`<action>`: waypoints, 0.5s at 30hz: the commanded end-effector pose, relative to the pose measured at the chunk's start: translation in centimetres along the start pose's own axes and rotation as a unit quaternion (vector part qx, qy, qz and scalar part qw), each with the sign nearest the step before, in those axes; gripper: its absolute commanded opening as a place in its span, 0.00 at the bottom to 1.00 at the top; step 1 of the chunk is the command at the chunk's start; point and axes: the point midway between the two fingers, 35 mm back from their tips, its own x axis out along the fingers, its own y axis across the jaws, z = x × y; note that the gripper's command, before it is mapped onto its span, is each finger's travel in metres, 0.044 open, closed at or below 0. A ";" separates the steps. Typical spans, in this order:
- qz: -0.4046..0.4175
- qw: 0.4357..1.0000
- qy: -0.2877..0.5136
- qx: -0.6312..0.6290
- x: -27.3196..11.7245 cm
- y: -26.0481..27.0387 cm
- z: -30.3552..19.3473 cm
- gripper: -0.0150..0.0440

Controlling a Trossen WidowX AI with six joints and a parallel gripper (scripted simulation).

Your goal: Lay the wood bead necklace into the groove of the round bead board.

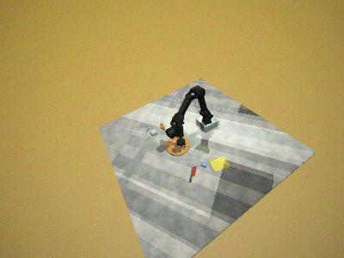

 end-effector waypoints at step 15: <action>-0.001 0.672 -0.005 -0.741 -1.7 2.8 -0.7 0.90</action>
